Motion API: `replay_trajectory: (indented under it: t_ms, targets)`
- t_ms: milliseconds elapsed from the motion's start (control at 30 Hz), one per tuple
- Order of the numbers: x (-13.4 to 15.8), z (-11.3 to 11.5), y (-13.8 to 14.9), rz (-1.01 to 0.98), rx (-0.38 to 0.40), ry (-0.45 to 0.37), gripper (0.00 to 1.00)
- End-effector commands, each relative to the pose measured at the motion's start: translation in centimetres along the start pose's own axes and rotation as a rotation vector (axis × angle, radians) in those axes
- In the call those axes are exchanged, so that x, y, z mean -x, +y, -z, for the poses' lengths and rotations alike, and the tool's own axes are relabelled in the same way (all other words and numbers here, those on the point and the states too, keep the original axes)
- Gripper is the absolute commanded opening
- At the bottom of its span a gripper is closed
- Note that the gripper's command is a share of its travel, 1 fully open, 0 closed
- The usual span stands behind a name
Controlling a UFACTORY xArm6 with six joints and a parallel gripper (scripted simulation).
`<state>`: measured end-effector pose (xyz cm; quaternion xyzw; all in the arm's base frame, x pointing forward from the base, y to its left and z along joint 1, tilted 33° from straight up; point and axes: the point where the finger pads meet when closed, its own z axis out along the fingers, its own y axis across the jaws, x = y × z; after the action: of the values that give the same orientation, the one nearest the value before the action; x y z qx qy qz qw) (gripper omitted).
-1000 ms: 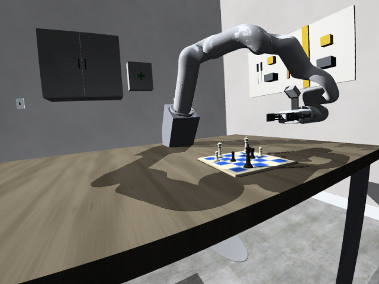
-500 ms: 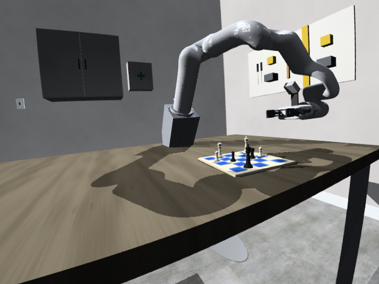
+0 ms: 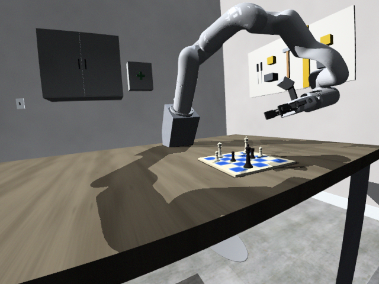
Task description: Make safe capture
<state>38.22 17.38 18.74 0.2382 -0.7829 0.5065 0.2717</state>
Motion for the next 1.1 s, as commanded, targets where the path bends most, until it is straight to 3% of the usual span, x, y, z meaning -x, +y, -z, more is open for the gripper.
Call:
replay_trajectory:
  t_ms: [0, 33, 67, 133, 167, 267, 300, 367, 400, 500, 533, 633, 667, 767, 800, 900, 933, 1067]
  targets:
    - [-0.2, -1.1, -0.8, -0.101, 0.091, -0.131, 1.00]
    - [-0.2, -1.1, -0.8, -0.101, 0.091, -0.131, 1.00]
    - [-0.3, -1.6, -1.2, -0.157, 0.148, -0.178, 1.00]
    - [-0.3, -1.6, -1.2, -0.157, 0.148, -0.178, 1.00]
    - [-0.4, -2.1, -1.6, -0.216, 0.207, -0.226, 1.00]
    - [-0.4, -2.1, -1.6, -0.216, 0.207, -0.226, 1.00]
    - [-0.6, -2.7, -1.9, -0.271, 0.262, -0.275, 1.00]
    - [-0.6, -2.7, -1.9, -0.271, 0.262, -0.275, 1.00]
    - [-0.7, -3.4, -2.3, -0.326, 0.317, -0.324, 1.00]
    - [-0.7, -3.4, -2.3, -0.326, 0.317, -0.324, 1.00]
    - [-0.8, -4.0, -2.7, -0.383, 0.374, -0.373, 1.00]
    - [-0.8, -4.0, -2.7, -0.383, 0.374, -0.373, 1.00]
    - [-1.0, -4.7, -3.1, -0.439, 0.430, -0.422, 1.00]
    - [-1.0, -4.7, -3.1, -0.439, 0.430, -0.422, 1.00]
    - [-1.1, -5.3, -3.4, -0.494, 0.486, -0.471, 1.00]
    - [-1.1, -5.3, -3.4, -0.494, 0.486, -0.471, 1.00]
    - [-1.3, -5.9, -3.8, -0.550, 0.540, -0.519, 1.00]
    - [-1.3, -5.9, -3.8, -0.550, 0.540, -0.519, 1.00]
